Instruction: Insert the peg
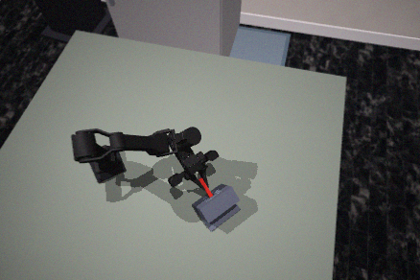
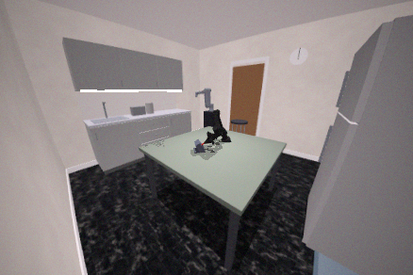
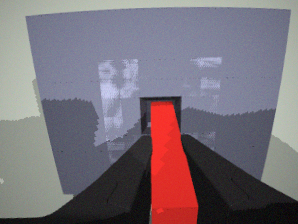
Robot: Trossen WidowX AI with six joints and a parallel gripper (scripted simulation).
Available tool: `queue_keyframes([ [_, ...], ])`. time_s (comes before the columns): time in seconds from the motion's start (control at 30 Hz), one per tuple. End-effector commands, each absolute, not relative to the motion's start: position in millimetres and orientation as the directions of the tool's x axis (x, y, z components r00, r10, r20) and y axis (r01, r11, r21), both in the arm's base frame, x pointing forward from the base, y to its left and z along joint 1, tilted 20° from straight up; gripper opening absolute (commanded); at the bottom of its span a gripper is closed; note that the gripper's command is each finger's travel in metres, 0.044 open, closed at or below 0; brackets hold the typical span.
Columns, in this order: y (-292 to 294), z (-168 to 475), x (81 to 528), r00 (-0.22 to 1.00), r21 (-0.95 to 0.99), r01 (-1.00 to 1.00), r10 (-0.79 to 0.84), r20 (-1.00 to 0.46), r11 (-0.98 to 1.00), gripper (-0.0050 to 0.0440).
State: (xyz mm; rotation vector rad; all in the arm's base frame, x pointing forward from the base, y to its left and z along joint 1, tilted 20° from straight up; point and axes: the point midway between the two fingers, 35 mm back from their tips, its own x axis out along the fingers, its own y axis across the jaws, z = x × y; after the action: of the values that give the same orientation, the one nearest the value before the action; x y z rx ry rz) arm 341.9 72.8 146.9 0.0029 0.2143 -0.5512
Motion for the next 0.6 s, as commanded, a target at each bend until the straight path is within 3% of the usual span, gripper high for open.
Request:
queue_keyframes([
  [0.0,73.7,153.4,343.7,0.835,-0.036,0.518,-0.514,-0.195,0.855,0.0],
  [0.57,72.6,153.0,345.4,0.835,-0.036,0.518,-0.514,-0.194,0.855,0.0],
])
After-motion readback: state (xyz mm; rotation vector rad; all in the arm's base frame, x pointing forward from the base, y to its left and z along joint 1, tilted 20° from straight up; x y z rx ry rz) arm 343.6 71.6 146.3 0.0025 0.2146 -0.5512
